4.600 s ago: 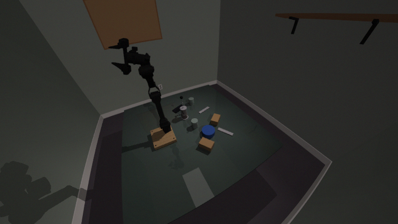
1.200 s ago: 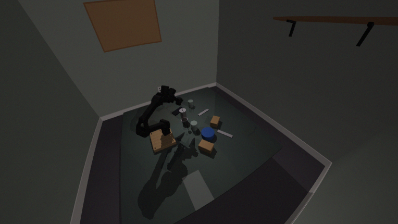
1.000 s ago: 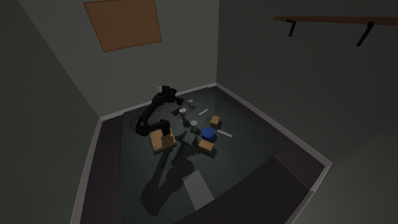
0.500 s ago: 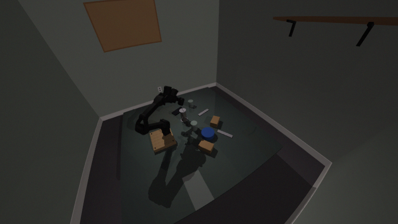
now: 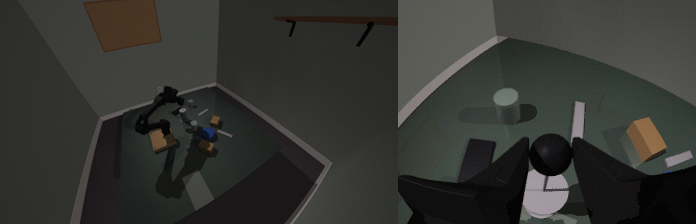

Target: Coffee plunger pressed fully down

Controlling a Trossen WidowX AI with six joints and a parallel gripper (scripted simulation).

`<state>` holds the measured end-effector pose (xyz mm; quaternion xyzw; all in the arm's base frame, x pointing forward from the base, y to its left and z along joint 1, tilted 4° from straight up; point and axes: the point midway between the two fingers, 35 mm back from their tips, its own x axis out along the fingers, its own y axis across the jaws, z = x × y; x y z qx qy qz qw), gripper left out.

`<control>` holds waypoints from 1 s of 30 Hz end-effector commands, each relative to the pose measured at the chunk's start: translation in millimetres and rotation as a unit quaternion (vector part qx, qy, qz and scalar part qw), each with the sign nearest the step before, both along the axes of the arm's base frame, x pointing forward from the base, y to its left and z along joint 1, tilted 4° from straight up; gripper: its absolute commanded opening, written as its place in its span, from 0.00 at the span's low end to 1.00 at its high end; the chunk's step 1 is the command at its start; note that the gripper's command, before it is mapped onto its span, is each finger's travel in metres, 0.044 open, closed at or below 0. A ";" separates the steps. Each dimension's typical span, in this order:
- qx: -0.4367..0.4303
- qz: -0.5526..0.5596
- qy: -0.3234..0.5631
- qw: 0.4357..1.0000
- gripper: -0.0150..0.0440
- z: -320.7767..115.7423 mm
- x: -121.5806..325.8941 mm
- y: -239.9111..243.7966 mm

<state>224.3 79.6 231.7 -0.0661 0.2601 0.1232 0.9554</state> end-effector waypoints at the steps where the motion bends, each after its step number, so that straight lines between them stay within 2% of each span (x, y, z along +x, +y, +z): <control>1: -0.002 0.001 0.002 1.000 0.45 -2.3 0.1 0.0; 30: -0.002 0.001 0.002 1.000 0.45 -42.3 3.7 -1.4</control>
